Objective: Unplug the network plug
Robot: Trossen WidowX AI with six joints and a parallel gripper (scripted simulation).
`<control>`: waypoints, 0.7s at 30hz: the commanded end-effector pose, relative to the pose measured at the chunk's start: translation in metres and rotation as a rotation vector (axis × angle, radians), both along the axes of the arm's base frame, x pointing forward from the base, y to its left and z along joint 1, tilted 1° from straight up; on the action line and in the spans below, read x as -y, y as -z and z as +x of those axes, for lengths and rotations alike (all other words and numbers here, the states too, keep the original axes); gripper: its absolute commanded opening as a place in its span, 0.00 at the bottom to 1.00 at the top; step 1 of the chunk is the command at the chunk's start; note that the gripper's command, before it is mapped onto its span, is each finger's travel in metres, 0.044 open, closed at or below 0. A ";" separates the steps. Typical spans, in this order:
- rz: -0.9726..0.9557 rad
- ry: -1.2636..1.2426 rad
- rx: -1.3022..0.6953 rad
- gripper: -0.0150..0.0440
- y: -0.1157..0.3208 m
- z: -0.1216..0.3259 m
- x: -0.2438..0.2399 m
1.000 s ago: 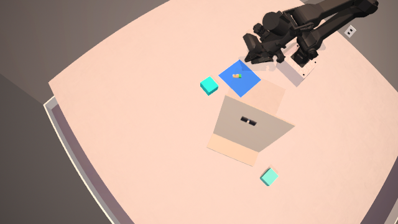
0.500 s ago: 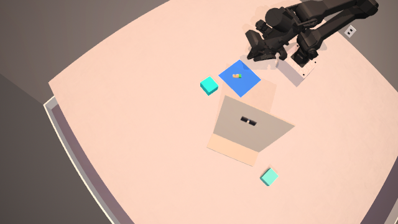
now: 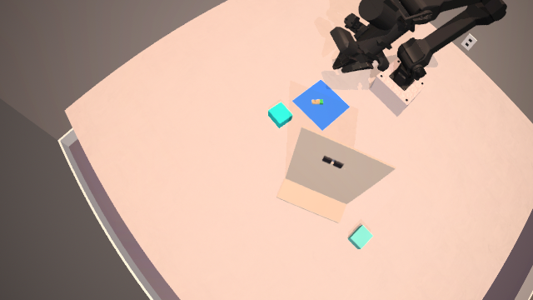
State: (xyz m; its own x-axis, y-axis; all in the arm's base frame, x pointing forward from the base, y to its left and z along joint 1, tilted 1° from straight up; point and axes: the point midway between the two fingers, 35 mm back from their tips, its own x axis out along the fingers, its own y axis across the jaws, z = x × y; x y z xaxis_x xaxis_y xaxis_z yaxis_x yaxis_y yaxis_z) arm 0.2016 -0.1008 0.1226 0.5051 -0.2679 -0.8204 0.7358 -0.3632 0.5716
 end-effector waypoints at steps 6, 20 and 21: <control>-0.004 0.008 0.005 0.52 -0.029 -0.001 0.000; -0.005 0.009 0.006 0.61 -0.061 -0.005 -0.002; -0.005 0.009 0.006 0.65 -0.061 -0.005 -0.002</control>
